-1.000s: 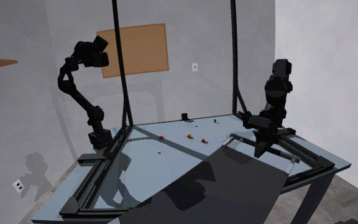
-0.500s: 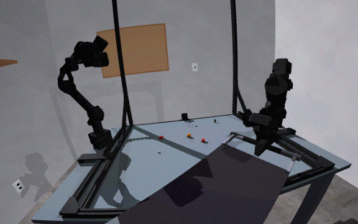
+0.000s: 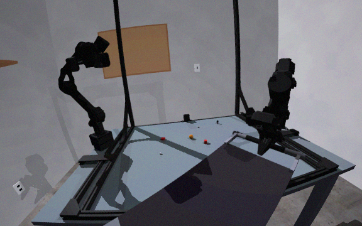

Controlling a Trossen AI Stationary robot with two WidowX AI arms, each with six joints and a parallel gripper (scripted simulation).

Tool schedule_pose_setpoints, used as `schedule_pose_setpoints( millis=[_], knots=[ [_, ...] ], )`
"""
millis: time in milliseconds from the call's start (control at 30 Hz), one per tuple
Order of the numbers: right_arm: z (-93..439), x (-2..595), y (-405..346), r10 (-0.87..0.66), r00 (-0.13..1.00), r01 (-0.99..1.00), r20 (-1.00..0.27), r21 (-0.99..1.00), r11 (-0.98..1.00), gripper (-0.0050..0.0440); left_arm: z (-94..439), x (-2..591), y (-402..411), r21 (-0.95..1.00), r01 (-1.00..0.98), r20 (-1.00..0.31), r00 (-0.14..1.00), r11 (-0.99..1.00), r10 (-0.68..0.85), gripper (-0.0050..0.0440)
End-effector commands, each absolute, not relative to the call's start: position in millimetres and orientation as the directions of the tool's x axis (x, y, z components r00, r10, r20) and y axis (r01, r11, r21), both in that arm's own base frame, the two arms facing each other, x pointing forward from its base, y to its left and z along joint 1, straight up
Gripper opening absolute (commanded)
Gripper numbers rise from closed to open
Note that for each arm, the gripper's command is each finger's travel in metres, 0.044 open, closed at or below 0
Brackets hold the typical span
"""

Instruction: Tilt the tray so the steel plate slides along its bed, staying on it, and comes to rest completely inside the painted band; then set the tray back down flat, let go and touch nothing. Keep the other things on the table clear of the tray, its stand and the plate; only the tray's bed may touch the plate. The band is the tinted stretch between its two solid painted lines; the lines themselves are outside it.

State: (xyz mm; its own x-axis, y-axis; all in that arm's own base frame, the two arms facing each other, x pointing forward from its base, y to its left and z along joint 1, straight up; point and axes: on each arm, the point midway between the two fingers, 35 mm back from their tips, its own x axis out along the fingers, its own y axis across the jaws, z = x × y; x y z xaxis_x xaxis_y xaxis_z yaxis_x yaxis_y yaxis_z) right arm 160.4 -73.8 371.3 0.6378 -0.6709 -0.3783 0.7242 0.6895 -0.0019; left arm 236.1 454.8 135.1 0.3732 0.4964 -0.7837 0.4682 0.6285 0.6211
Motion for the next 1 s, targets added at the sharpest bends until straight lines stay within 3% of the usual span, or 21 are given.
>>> schedule_pose_setpoints(
  millis=[0,967],
  knots=[
    [372,160,-74,-0.672,0.637,0.726,-0.376,0.000,0.688,0.0440,160,237,457,0.657,0.451,-0.754,0.393,0.604,0.527,0.0000],
    [372,160,-74,-0.672,0.637,0.726,-0.376,0.000,0.688,0.0440,180,239,459,0.679,0.439,-0.734,0.406,0.588,0.544,0.0000]
  ],
)
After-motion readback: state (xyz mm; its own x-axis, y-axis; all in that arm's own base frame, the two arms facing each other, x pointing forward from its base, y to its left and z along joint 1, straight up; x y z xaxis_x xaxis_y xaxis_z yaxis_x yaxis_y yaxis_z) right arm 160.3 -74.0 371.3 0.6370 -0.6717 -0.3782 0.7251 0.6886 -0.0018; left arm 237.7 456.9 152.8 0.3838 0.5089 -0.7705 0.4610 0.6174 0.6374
